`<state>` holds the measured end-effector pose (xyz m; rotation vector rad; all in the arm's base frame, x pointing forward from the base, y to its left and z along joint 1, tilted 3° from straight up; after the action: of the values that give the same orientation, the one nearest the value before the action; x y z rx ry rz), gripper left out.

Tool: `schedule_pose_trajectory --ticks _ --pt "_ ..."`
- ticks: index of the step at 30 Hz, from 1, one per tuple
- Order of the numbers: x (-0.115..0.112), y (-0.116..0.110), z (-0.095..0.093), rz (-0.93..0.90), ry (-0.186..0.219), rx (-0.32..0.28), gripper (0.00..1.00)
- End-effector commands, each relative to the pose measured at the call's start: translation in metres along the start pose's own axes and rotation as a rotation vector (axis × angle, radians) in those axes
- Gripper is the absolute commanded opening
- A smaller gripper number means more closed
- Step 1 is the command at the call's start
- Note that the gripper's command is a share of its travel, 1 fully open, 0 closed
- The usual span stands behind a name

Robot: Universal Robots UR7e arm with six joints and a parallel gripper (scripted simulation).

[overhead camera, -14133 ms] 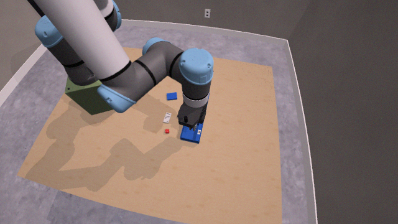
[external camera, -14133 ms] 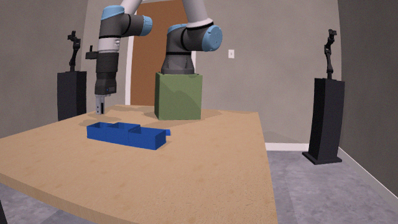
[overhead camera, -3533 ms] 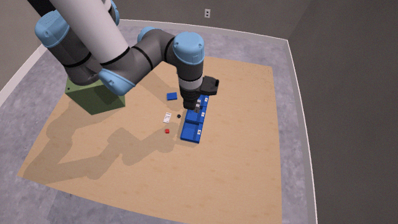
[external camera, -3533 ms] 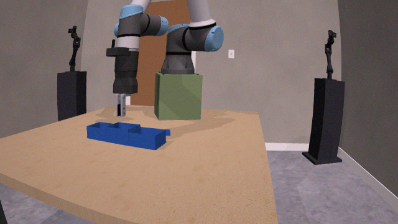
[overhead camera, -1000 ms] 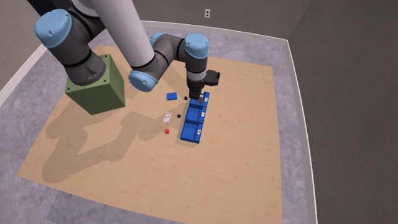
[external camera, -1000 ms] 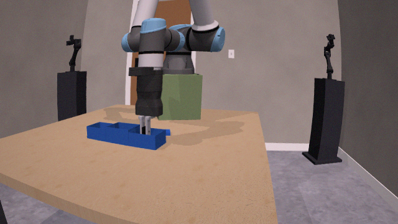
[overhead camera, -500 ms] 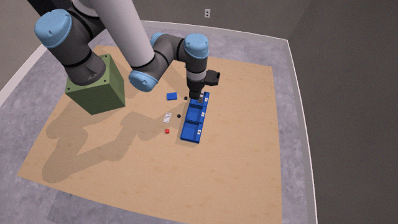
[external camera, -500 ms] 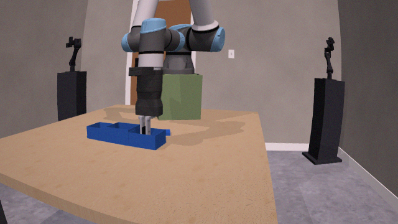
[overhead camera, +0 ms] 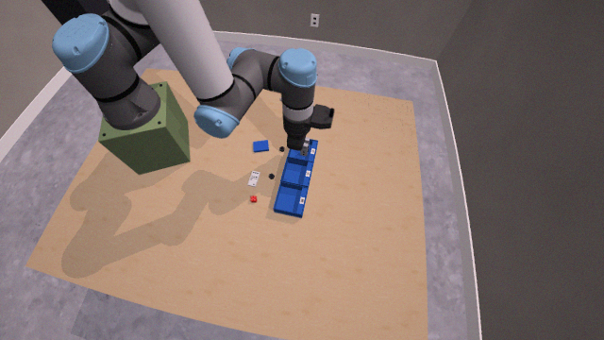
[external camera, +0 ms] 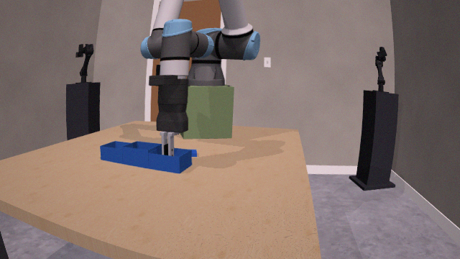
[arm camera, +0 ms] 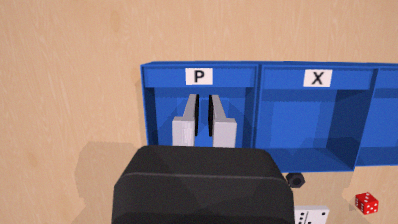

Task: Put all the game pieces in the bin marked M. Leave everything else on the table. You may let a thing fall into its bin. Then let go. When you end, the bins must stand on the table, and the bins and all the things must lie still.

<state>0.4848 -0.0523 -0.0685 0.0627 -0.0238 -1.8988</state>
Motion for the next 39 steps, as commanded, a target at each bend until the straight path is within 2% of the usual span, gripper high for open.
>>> schedule_pose_trajectory --ticks 1,16,24,31,39 --pt "0.0 0.0 0.006 0.0 0.0 0.002 0.31" --pt "0.0 0.0 0.023 0.0 0.0 0.002 0.31" --pt "0.0 0.0 0.055 0.0 0.0 0.002 0.31" --pt "0.0 0.0 0.055 0.0 0.0 0.002 0.31" --pt "0.0 0.0 0.121 0.0 0.0 0.002 0.31"
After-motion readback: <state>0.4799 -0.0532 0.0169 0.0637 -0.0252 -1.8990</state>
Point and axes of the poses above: the point where the finger pads meet when closed, its own z axis back along the fingers, its own x axis across the jaws, y = z × x, the point moved 6 cm from there along z, back along the fingers, and after that the axes turned 3 degrees about -z, right-handed, at the moved point
